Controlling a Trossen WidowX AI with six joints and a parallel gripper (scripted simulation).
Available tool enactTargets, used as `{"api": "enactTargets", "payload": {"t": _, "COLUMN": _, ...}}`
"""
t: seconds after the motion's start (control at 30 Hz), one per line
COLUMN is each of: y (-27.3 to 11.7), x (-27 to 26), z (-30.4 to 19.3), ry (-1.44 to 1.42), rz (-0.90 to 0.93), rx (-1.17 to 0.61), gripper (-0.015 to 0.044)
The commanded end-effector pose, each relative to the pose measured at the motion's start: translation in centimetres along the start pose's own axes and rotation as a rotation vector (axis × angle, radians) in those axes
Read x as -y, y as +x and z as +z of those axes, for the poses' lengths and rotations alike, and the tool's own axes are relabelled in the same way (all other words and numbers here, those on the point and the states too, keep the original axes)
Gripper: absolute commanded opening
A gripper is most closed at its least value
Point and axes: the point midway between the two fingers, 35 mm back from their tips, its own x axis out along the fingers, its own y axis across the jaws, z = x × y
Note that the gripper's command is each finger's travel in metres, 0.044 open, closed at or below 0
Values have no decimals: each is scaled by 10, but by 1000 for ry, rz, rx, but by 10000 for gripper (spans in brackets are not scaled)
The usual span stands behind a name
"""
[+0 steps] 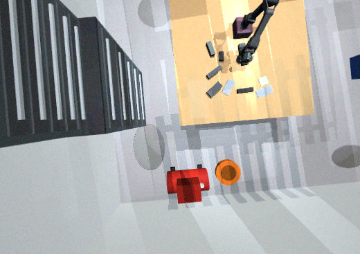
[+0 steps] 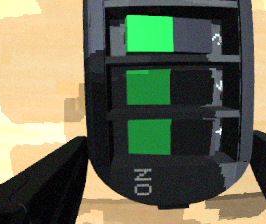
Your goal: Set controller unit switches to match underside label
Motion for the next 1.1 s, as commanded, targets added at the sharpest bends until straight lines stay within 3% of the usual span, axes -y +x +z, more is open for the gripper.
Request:
{"api": "enactTargets", "payload": {"t": 0.0, "y": -5, "x": 1, "z": 3, "ry": 0, "rz": -6, "rx": -7, "gripper": 336}}
{"api": "enactTargets", "payload": {"t": 1.07, "y": -23, "x": 1, "z": 23, "ry": 0, "rz": -6, "rx": -70, "gripper": 336}}
